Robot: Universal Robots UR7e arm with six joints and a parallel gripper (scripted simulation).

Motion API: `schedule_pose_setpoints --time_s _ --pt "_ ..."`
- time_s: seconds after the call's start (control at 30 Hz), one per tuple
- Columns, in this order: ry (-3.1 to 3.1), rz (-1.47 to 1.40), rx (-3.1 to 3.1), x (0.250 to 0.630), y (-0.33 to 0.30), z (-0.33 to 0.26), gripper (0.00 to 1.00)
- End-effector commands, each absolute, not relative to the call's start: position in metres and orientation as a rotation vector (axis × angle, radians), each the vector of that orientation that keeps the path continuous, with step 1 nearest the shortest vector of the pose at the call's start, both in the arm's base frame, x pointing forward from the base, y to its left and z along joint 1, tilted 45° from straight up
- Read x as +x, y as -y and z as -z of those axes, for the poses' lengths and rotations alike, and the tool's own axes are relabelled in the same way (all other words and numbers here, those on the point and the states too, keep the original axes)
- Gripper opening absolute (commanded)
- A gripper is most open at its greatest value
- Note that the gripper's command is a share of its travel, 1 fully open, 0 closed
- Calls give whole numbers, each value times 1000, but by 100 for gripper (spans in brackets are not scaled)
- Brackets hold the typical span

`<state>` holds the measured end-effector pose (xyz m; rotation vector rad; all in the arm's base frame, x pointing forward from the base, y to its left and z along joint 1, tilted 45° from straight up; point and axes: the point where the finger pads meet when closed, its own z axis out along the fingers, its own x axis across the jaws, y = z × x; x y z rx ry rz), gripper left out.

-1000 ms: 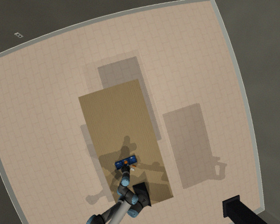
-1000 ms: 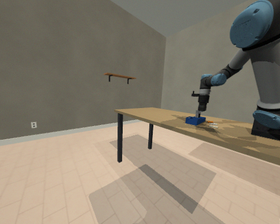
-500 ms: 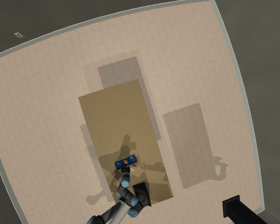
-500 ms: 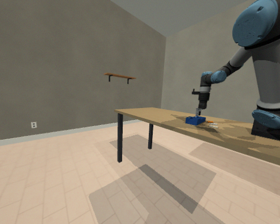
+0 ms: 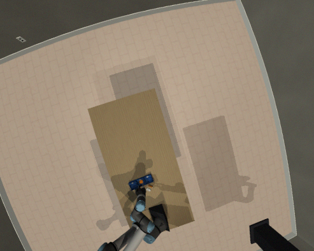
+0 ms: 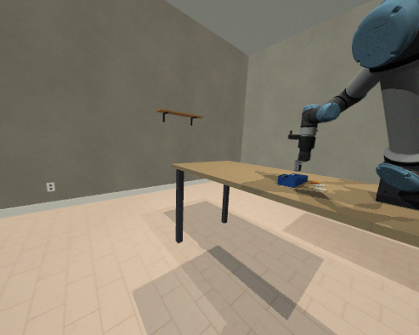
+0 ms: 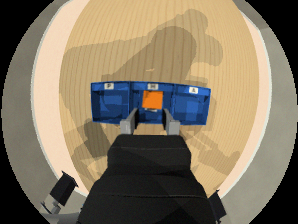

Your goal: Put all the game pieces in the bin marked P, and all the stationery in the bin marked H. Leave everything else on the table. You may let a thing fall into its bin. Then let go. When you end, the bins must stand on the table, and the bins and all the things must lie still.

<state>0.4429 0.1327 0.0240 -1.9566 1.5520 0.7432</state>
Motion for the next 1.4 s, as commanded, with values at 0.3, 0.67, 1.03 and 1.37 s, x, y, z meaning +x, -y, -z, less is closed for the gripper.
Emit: schedule_pose_setpoints --time_s 0.3,0.67,1.03,1.37 --pt "-1480 -717 -1997 353 -143 -47 79" --pt "-1480 -717 -1997 295 -150 -63 79" --pt "-1480 -717 -1997 300 -150 -62 79" --pt "-1480 -717 -1997 310 -148 -59 79"
